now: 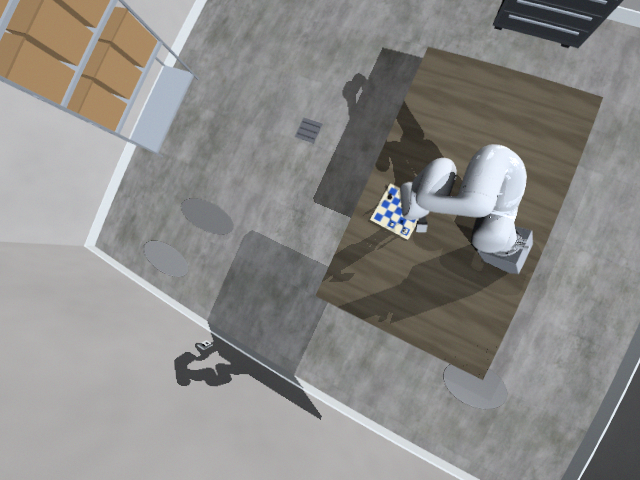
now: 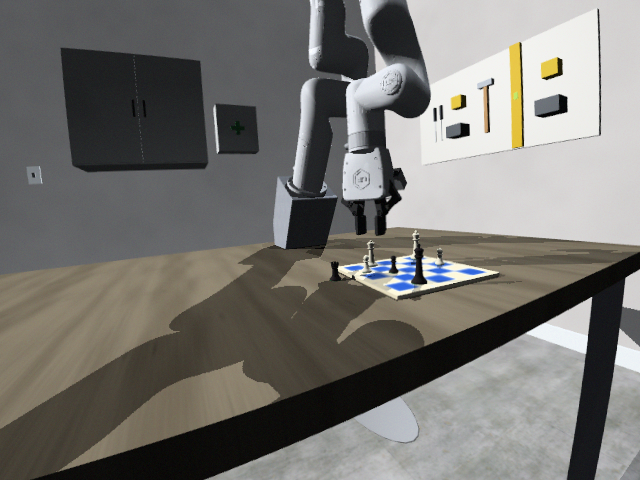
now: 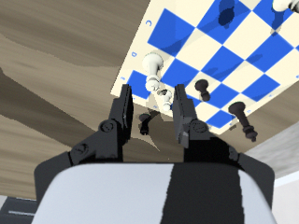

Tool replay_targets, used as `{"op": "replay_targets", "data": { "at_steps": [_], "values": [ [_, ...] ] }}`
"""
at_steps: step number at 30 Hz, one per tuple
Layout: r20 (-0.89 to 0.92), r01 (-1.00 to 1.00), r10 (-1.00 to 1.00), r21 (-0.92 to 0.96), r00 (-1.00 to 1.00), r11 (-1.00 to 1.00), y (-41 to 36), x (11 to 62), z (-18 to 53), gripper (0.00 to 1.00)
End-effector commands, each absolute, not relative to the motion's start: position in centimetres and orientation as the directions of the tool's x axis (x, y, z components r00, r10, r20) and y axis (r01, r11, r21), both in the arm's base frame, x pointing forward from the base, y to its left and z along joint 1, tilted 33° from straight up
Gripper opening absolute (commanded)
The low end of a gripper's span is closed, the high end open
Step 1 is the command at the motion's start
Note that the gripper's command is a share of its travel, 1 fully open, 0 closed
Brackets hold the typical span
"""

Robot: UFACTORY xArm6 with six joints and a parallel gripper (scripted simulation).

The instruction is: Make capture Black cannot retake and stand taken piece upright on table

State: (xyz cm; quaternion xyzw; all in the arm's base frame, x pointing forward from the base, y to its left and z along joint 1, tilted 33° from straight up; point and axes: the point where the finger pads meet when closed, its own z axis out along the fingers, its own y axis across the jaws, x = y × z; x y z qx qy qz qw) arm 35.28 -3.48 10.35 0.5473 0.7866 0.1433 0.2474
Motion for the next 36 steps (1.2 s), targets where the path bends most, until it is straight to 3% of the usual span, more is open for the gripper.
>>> {"op": "replay_targets", "data": {
  "at_steps": [1, 36],
  "values": [
    [-0.223, 0.789, 0.932, 0.498, -0.284, 0.36, -3.47, 35.48, 10.28, 0.42],
    [-0.224, 0.79, 0.932, 0.497, -0.284, 0.36, -3.62, 35.6, 9.95, 0.42]
  ]
}}
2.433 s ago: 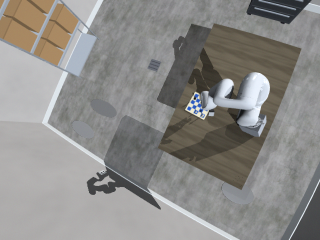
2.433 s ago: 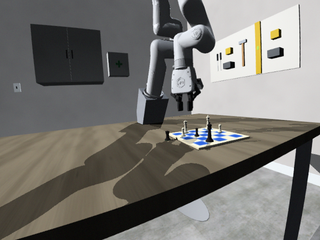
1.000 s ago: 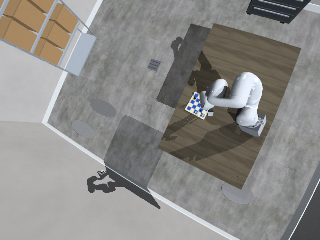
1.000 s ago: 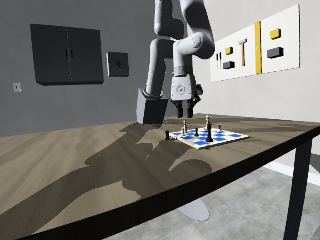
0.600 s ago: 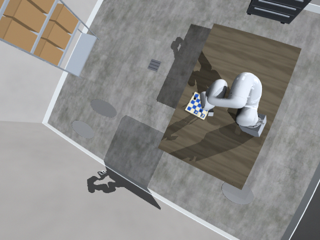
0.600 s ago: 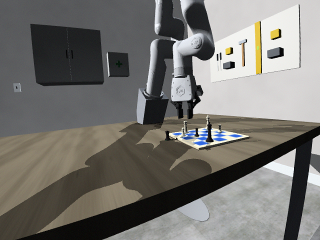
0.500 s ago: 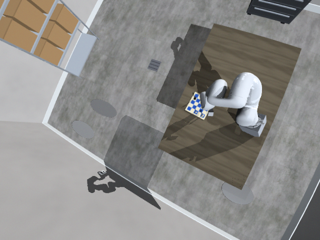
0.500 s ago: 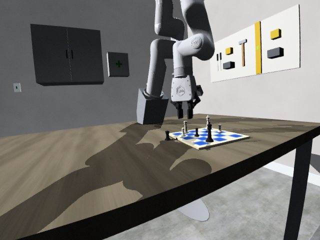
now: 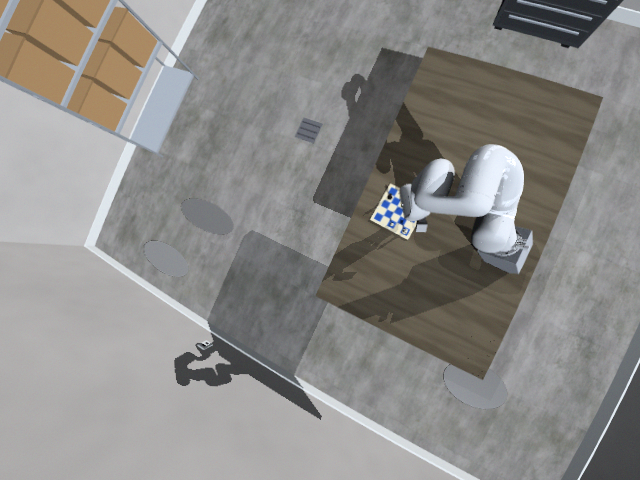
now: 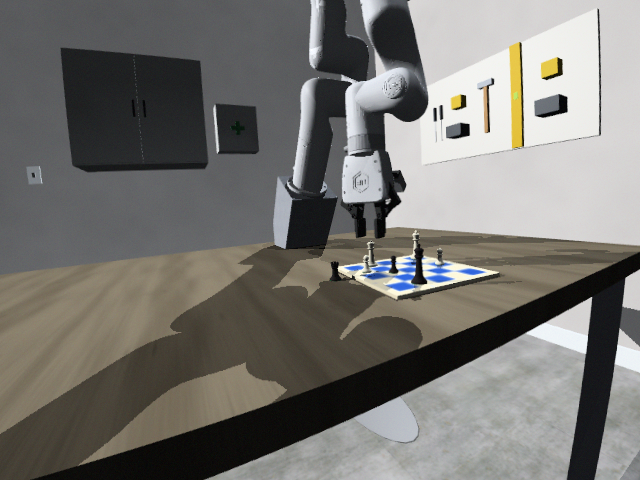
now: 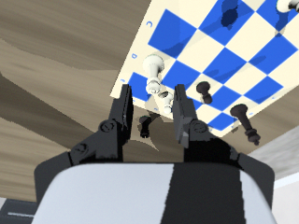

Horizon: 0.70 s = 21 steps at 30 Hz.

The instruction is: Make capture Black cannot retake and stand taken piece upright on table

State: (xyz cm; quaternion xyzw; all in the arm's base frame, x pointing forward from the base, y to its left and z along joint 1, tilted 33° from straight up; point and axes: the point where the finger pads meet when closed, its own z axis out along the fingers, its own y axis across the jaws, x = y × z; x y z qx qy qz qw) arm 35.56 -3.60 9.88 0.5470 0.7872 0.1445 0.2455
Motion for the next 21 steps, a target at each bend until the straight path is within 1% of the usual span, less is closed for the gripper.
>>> {"op": "replay_targets", "data": {
  "at_steps": [1, 21],
  "values": [
    [-0.224, 0.79, 0.932, 0.497, -0.284, 0.36, -3.62, 35.6, 9.95, 0.42],
    [-0.224, 0.79, 0.932, 0.497, -0.284, 0.36, -3.62, 35.6, 9.95, 0.42]
  ]
}}
